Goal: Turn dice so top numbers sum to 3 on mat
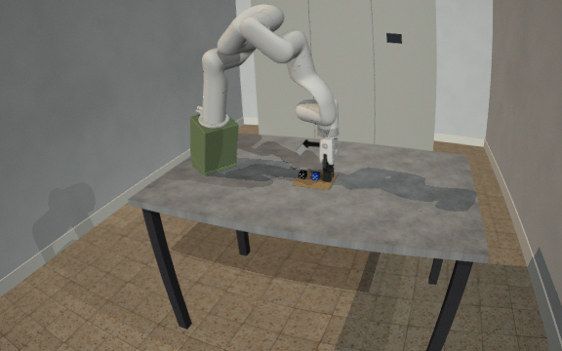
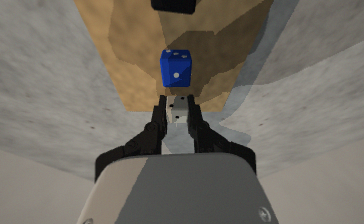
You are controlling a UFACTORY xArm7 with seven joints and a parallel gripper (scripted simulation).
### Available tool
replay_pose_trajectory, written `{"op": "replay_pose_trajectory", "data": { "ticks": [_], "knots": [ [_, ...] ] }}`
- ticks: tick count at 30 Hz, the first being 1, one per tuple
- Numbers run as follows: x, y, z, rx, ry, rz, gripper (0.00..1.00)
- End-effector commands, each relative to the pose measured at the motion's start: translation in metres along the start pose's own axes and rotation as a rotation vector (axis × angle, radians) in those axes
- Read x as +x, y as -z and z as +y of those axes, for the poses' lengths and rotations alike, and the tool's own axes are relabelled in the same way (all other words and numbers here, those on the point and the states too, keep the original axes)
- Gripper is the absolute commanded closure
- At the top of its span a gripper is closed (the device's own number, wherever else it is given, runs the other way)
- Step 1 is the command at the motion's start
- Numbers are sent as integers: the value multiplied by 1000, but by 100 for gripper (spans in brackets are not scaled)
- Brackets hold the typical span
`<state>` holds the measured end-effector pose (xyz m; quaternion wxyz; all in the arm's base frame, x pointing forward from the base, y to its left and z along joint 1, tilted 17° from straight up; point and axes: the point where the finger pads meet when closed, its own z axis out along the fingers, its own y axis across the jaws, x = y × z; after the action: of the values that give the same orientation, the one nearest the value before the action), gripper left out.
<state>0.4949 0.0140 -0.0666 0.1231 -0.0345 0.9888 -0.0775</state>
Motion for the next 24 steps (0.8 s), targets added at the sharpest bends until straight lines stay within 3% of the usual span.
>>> {"op": "replay_pose_trajectory", "data": {
  "ticks": [1, 24],
  "knots": [
    [-1, 1, 0, 0, 0, -3, 79],
    [-1, -3, 0, 0, 0, -3, 79]
  ]
}}
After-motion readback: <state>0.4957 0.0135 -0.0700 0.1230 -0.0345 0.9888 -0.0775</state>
